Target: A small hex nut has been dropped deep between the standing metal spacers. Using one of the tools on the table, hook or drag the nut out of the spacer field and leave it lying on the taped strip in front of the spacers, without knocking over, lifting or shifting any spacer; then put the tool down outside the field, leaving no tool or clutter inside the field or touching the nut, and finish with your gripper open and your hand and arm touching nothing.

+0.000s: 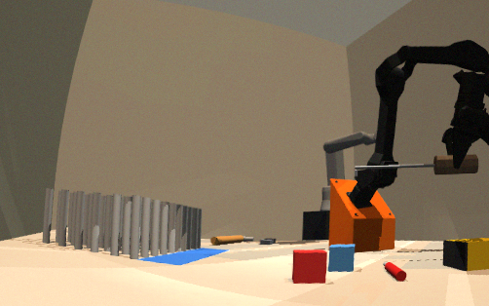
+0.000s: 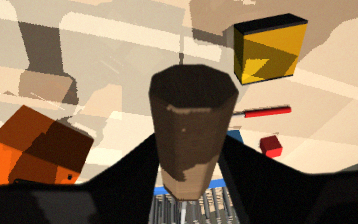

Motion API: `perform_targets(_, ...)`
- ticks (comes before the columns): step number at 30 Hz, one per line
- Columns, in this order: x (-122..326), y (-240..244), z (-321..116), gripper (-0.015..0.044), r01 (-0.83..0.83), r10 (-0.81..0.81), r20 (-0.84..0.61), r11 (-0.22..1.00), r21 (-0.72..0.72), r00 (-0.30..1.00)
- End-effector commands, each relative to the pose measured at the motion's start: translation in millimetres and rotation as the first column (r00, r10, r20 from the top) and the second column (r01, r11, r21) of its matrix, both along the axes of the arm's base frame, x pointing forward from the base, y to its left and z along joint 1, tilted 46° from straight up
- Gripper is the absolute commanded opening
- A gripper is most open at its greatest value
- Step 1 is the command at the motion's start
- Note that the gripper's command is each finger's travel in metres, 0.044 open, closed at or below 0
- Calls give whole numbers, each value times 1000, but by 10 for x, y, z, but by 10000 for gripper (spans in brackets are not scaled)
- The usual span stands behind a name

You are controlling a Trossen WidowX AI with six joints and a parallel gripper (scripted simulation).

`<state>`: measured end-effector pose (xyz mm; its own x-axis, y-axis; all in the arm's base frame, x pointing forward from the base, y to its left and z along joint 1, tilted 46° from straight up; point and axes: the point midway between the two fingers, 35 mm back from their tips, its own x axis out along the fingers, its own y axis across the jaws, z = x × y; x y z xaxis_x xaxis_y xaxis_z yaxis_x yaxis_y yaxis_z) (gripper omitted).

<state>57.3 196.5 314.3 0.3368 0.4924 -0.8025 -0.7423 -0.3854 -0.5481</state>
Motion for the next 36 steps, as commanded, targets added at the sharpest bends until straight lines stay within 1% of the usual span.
perform_targets(1, 72, -9, -35, 0, 5, -5, 8, 1000, -18, 1000)
perform_targets(14, 424, 10, -250, 0, 19, -18, 13, 995, -100, 1000)
perform_targets(24, 701, -61, -469, 0, 44, -48, -17, 985, -164, 999)
perform_targets(36, 1035, -144, -688, 0, -4, -7, -48, 978, -210, 999)
